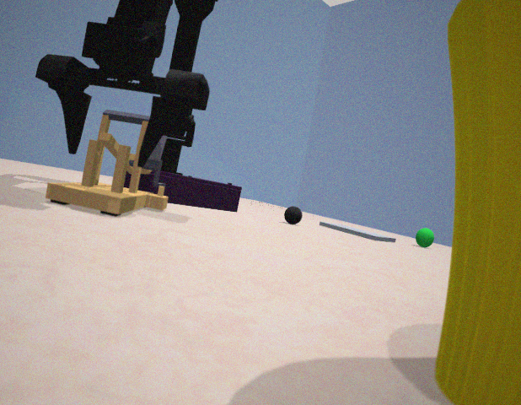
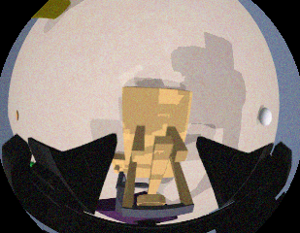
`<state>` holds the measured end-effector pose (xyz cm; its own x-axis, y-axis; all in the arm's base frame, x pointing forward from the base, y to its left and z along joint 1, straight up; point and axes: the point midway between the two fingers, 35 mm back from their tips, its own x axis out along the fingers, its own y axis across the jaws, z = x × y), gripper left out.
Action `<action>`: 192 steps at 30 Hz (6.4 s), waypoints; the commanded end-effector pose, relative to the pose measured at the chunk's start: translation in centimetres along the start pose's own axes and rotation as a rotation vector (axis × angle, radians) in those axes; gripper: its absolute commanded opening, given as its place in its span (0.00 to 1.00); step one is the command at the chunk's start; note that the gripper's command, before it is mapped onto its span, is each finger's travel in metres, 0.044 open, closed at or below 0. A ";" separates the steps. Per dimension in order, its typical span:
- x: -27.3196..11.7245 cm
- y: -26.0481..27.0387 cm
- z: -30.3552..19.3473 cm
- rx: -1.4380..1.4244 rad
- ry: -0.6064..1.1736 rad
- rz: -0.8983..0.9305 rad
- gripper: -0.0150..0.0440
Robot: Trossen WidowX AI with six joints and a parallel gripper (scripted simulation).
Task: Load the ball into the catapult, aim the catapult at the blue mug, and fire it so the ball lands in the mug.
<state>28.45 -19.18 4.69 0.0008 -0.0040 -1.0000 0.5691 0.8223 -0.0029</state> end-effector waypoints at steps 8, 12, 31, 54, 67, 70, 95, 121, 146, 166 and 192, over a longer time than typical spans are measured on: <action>-6.9 0.0 0.5 0.000 -0.041 0.000 1.00; -7.7 0.0 0.0 -0.006 -0.029 0.004 1.00; -2.4 0.0 0.1 -0.008 -0.026 0.006 1.00; 1.4 0.0 0.2 -0.008 -0.026 0.006 1.00; 1.7 -0.1 0.2 -0.002 -0.030 0.000 0.82; 1.7 -0.1 0.2 -0.002 -0.030 0.000 0.69; -2.7 0.0 0.1 -0.004 -0.029 0.003 0.25; 1.6 0.0 0.1 -0.010 -0.026 0.005 0.25; 0.5 0.0 0.3 -0.003 -0.025 0.001 0.97; -5.6 -0.1 -0.2 -0.008 -0.026 0.006 1.00; -0.4 -0.1 0.0 -0.008 -0.026 0.006 1.00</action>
<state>28.43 -19.32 5.96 0.0292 -0.0225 -0.9993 0.5682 0.8229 -0.0019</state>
